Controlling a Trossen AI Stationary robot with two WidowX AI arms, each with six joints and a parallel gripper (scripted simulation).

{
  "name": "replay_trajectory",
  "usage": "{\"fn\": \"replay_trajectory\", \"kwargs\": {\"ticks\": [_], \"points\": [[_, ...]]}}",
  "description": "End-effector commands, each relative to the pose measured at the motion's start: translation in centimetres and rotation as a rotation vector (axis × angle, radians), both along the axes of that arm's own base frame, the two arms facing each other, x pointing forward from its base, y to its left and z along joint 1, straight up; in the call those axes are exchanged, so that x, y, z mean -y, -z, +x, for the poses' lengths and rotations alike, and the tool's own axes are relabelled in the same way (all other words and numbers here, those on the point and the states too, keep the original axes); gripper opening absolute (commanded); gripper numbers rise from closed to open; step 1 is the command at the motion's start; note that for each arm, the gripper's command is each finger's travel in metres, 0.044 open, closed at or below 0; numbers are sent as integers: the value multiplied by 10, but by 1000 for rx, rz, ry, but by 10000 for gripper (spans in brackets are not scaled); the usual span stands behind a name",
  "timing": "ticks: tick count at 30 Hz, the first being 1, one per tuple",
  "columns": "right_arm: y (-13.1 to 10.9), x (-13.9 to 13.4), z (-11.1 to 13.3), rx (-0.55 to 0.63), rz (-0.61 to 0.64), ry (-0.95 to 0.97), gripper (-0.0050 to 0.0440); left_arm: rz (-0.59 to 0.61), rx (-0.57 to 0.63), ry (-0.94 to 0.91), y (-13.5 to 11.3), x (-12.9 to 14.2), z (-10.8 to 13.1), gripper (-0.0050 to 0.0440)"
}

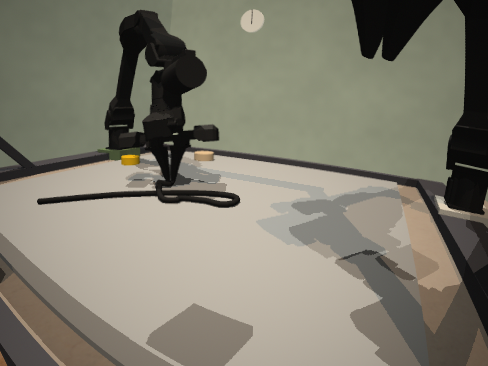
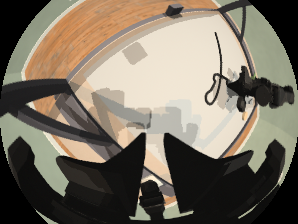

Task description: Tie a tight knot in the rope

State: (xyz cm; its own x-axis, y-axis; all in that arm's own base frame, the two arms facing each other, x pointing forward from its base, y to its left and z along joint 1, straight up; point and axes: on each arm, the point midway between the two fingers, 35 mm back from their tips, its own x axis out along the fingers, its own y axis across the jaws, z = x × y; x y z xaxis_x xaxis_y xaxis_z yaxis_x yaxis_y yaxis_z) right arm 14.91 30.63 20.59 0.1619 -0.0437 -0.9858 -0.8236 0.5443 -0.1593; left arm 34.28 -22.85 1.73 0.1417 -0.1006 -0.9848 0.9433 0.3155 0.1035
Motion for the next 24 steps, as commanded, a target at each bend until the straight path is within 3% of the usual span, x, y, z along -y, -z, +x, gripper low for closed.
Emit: {"fn": "replay_trajectory", "kwargs": {"ticks": [1, 24], "points": [[-8, 1, 0, 10, 23, 3, 85, -16, 20, 1, -9, -2, 1, 20], [-8, 1, 0, 10, 23, 3, 85, -15, 20, 1, -9, -20, -5, 20]]}}
